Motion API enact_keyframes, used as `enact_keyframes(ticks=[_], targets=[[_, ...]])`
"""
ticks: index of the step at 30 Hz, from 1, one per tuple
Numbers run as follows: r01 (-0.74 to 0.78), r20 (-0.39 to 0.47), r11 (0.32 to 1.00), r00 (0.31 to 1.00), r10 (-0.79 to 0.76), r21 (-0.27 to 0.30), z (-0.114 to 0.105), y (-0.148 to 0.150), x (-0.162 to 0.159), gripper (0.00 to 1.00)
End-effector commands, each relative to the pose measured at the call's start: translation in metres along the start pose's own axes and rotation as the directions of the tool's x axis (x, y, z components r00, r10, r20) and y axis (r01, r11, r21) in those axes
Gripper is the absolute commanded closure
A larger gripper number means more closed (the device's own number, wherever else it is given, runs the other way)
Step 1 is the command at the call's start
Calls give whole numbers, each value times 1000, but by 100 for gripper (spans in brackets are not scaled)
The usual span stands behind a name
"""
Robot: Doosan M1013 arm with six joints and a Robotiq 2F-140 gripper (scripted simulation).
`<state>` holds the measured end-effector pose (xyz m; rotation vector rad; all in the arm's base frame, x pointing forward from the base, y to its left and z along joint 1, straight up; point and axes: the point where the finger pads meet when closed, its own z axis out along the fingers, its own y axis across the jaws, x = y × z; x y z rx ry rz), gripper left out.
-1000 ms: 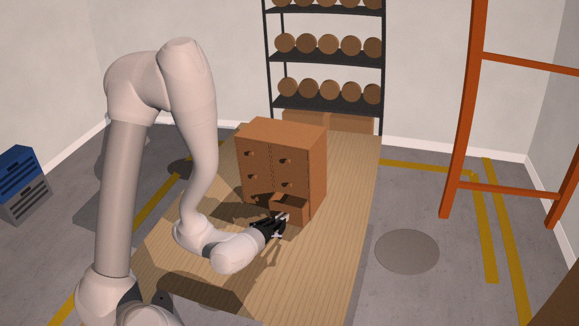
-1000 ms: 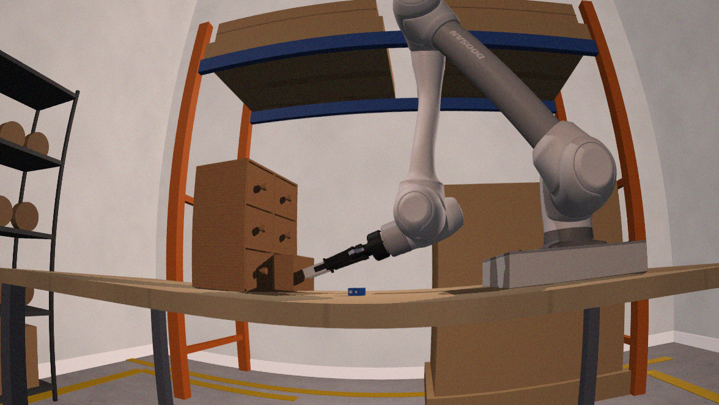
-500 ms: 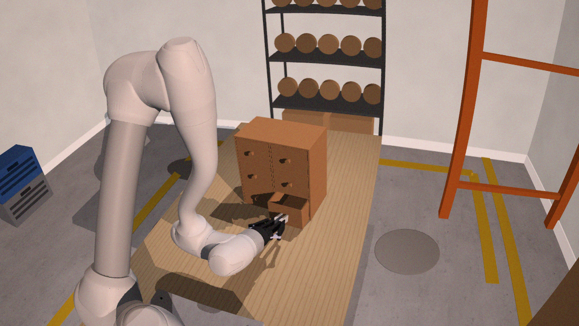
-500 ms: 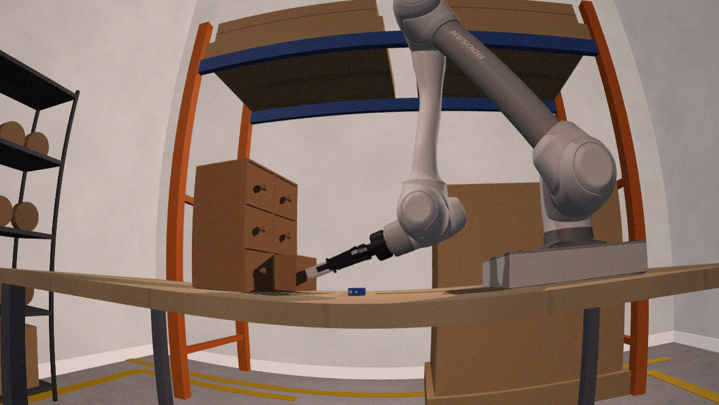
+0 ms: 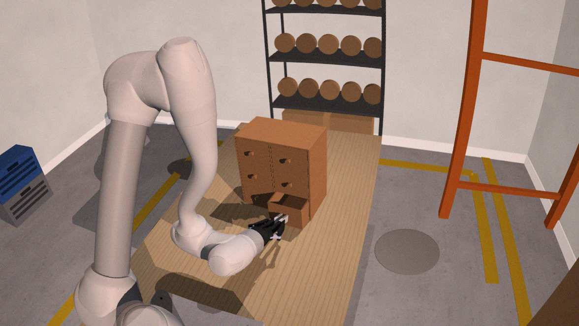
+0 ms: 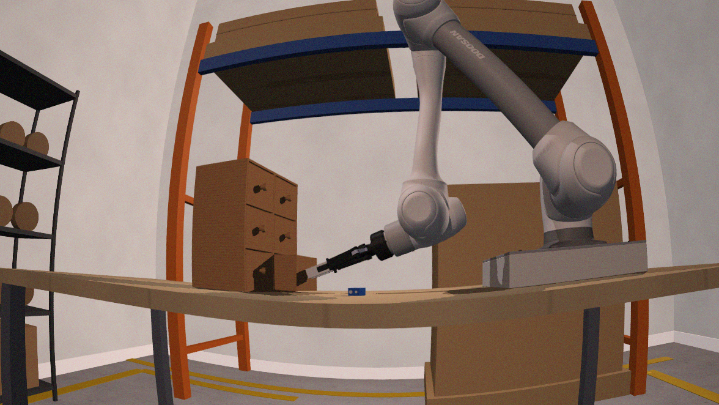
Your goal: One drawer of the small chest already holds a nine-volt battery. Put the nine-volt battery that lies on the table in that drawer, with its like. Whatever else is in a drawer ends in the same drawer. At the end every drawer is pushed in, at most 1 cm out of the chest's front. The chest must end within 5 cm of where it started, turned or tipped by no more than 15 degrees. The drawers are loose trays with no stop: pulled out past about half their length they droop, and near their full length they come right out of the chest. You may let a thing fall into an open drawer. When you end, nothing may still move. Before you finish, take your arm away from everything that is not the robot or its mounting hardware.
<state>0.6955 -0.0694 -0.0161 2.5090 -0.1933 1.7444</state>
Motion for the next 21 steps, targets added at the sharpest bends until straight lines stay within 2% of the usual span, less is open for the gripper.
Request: enact_keyframes(ticks=[1, 14, 21], targets=[[5, -1, 1000, 1000, -5, -4, -2, 2, 0, 92], [5, -1, 1000, 1000, -5, -4, -2, 2, 0, 80], [5, -1, 1000, 1000, -5, -4, -2, 2, 0, 80]])
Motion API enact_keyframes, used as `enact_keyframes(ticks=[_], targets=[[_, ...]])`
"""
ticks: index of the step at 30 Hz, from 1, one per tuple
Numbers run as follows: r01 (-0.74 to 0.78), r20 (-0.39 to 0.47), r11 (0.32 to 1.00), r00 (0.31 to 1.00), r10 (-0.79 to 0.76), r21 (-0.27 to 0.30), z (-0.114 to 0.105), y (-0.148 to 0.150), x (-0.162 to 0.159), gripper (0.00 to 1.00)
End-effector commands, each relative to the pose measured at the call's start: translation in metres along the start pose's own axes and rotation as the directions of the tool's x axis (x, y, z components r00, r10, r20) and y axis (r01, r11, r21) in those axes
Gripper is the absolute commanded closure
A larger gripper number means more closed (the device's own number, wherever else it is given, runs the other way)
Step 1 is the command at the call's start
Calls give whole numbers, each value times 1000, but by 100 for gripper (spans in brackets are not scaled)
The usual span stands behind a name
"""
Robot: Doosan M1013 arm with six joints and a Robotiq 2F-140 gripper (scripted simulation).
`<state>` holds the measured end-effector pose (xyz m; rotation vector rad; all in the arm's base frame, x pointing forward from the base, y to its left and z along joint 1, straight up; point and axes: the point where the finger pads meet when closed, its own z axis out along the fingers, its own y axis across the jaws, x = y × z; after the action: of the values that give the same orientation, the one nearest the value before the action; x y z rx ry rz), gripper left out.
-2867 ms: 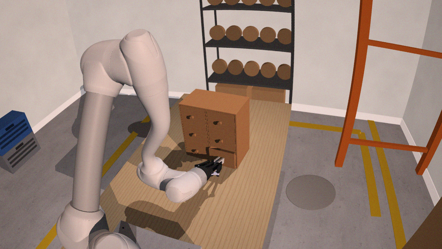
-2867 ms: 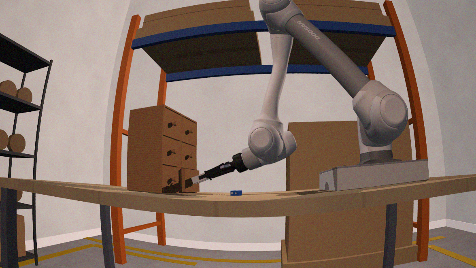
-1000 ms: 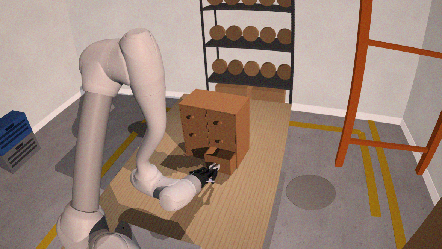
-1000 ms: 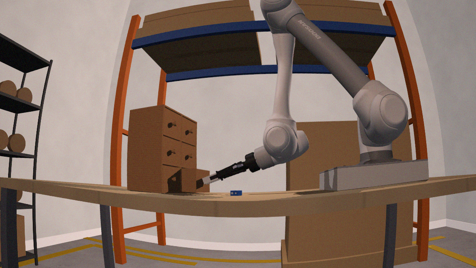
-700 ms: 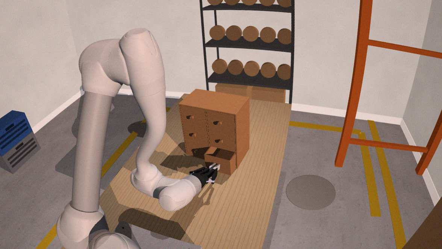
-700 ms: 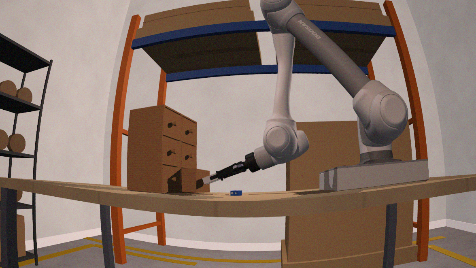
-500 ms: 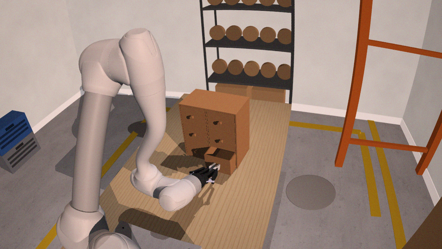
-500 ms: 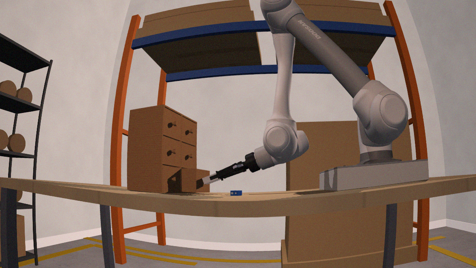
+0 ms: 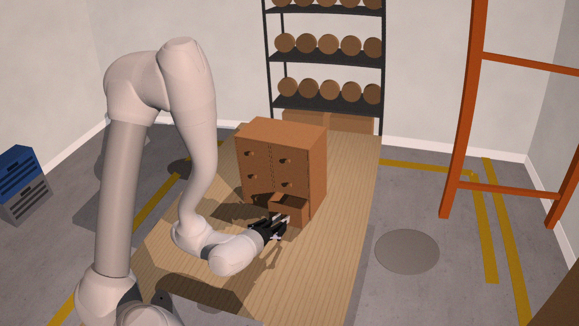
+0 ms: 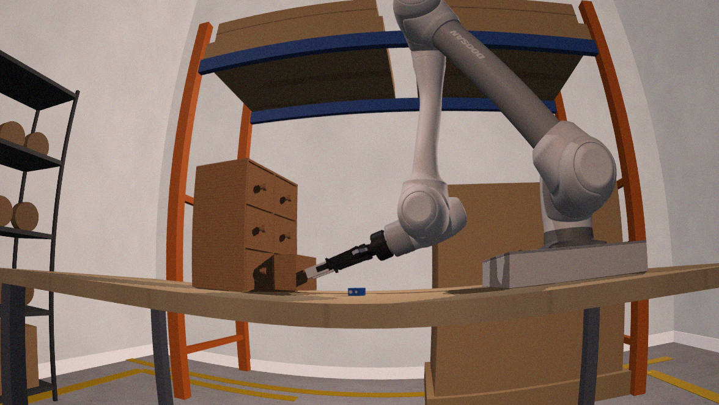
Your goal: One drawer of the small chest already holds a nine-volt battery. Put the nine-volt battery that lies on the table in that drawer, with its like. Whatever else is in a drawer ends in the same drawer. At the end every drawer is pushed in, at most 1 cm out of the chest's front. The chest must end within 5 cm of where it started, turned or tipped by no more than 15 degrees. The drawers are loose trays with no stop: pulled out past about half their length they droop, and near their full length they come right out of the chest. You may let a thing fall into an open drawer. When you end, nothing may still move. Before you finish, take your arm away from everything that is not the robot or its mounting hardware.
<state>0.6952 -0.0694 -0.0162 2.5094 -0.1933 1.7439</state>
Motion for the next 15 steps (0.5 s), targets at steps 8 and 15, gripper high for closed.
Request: enact_keyframes(ticks=[8, 15], targets=[[5, -1, 1000, 1000, -5, -4, -25, 2, -8, 80], [5, -1, 1000, 1000, -5, -4, -47, 2, -16, 80]])
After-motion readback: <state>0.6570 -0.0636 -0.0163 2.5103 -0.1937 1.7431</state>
